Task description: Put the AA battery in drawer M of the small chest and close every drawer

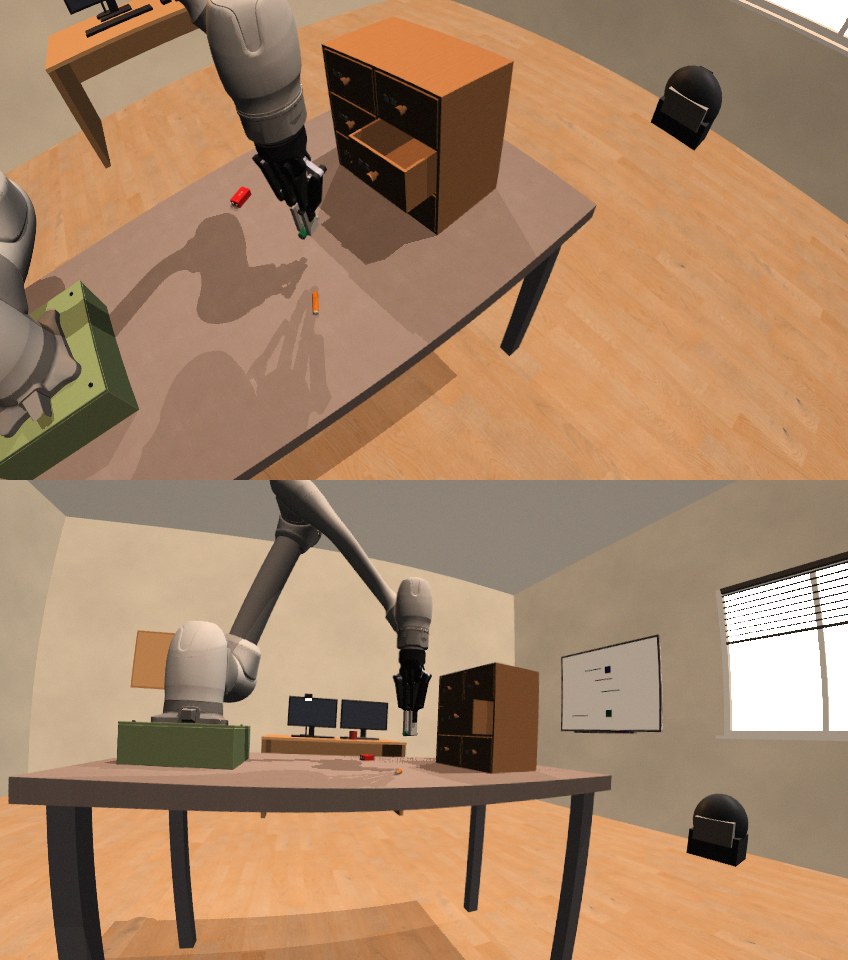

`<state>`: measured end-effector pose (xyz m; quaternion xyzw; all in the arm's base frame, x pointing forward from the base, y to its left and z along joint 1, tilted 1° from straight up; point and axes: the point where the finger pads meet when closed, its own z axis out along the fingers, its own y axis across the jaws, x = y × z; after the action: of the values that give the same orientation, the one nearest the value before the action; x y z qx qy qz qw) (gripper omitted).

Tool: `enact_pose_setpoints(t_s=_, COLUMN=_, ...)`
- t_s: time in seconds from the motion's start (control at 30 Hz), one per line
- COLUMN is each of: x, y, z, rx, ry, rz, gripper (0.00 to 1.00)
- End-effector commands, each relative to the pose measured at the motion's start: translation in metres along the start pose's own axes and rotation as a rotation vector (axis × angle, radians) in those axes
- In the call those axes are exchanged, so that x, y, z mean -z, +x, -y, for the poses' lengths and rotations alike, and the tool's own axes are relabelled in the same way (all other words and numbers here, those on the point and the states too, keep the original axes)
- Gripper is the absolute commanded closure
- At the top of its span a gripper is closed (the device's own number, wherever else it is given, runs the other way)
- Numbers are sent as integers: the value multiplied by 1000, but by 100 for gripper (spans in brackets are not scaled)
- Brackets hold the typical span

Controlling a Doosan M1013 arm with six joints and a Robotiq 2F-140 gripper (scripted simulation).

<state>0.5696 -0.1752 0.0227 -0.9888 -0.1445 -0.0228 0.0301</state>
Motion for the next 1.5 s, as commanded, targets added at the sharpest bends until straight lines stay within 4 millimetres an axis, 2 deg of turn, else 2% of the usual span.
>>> enact_pose_setpoints(t_s=0.0, x=0, y=1, z=-5, rx=-272, ry=-39, rz=46, gripper=94)
enact_pose_setpoints(t_s=0.07, x=0, y=1, z=-5, rx=-364, ry=-53, rz=61, gripper=94)
enact_pose_setpoints(t_s=0.33, x=2, y=1, z=-5, rx=-364, ry=-53, rz=61, gripper=94)
enact_pose_setpoints(t_s=0.57, x=15, y=2, z=-5, rx=-364, ry=-52, rz=61, gripper=94)
enact_pose_setpoints(t_s=0.83, x=46, y=4, z=-3, rx=-364, ry=-52, rz=61, gripper=94)
enact_pose_setpoints(t_s=0.9, x=46, y=4, z=-3, rx=-364, ry=-52, rz=61, gripper=94)
enact_pose_setpoints(t_s=1.37, x=114, y=9, z=-1, rx=-364, ry=-52, rz=61, gripper=94)
enact_pose_setpoints(t_s=1.47, x=118, y=9, z=-1, rx=-364, ry=-52, rz=61, gripper=94)
